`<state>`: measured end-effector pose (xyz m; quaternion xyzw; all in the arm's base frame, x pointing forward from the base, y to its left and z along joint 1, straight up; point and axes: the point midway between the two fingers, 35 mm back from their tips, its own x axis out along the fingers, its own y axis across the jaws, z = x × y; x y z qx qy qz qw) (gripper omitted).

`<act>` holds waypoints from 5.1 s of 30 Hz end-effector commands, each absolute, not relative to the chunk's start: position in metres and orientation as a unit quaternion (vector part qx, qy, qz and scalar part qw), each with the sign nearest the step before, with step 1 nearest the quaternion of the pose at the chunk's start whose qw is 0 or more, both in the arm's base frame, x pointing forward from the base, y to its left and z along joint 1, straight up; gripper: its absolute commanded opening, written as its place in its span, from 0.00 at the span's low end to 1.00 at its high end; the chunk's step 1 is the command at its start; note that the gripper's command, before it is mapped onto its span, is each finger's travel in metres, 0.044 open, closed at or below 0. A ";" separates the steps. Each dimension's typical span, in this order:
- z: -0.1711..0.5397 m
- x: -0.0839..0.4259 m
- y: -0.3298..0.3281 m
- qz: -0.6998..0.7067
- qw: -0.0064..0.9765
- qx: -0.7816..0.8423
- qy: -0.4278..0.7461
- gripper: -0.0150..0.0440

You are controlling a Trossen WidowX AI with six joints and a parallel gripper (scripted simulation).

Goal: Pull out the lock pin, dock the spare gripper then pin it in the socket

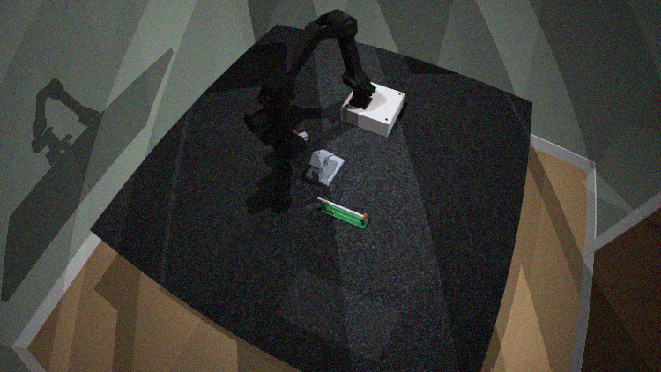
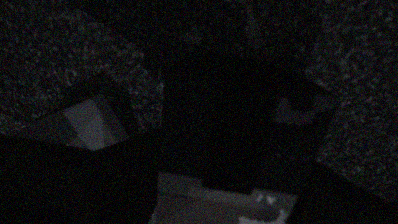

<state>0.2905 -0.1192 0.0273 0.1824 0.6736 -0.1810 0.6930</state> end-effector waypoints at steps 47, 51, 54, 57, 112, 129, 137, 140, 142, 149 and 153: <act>0.030 0.277 -0.119 -0.540 0.457 0.552 0.442 0.25; 0.031 0.276 -0.119 -0.561 0.429 0.574 0.414 0.25; 0.031 0.275 -0.119 -0.576 0.407 0.590 0.393 0.25; 0.031 0.274 -0.119 -0.591 0.385 0.605 0.371 0.25; -0.002 0.263 -0.118 -0.696 0.051 0.715 0.045 0.25; -0.012 0.263 -0.117 -0.697 0.053 0.714 0.048 0.57; -0.012 0.263 -0.117 -0.697 0.053 0.714 0.048 0.92; -0.012 0.263 -0.117 -0.697 0.053 0.714 0.048 1.00; -0.009 0.263 -0.117 -0.697 0.053 0.714 0.048 1.00; 0.006 0.261 -0.117 -0.700 0.051 0.711 0.049 1.00; 0.014 0.260 -0.116 -0.701 0.051 0.710 0.050 1.00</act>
